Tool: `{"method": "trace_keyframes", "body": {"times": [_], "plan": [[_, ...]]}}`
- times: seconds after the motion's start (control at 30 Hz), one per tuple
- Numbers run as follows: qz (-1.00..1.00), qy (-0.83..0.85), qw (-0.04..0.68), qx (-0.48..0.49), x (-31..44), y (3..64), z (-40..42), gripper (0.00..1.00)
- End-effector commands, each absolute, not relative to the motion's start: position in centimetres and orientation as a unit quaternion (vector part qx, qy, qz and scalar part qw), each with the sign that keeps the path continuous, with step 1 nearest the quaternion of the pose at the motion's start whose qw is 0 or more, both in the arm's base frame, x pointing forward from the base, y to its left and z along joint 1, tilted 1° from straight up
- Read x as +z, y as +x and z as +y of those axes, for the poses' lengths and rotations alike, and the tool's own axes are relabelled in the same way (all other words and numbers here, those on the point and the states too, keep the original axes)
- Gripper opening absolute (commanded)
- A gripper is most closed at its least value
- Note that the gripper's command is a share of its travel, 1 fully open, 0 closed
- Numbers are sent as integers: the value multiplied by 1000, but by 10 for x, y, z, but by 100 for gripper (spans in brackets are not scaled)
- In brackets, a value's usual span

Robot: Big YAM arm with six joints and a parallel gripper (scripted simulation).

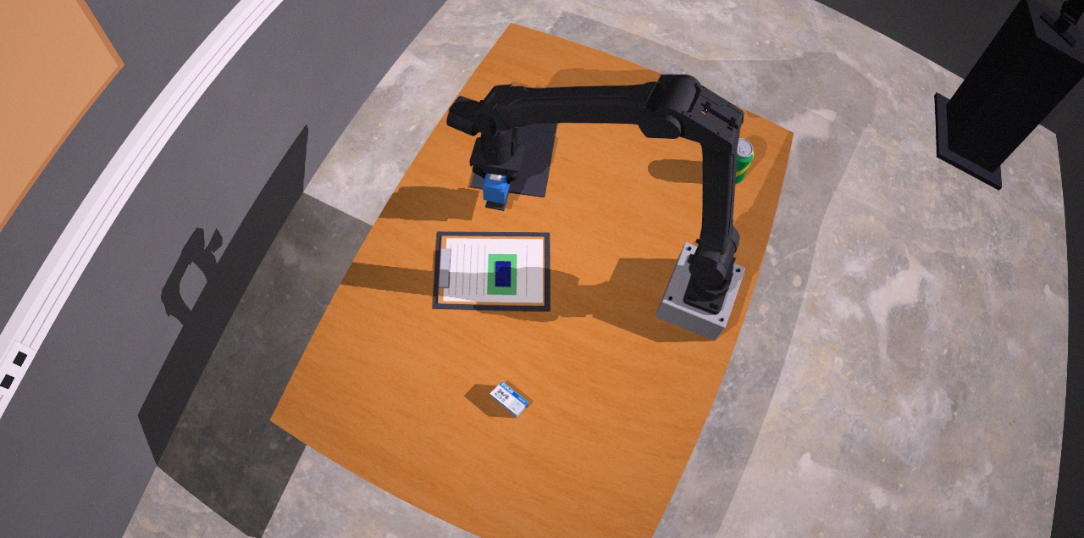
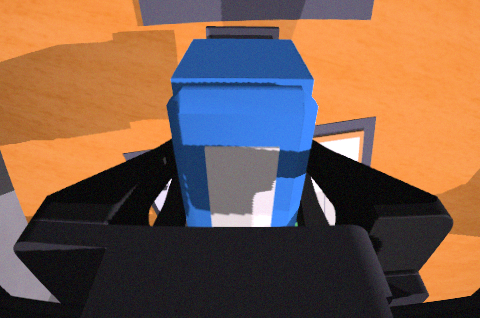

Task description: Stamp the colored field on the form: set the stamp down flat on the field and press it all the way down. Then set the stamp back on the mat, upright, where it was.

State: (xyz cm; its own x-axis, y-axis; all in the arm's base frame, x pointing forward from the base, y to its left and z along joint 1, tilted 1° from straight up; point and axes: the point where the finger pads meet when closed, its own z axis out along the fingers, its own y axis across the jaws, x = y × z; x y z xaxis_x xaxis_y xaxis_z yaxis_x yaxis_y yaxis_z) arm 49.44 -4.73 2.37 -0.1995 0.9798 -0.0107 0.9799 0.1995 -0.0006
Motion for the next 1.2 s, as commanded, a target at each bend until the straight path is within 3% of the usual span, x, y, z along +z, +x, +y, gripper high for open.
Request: {"method": "trace_keyframes", "body": {"times": [0.0,0.13,1.17], "plan": [[763,646,10,-2,32,532,-142,28],[747,664,10,-3,30,531,-204,28],[746,666,13,-2,38,540,-200,28]]}}
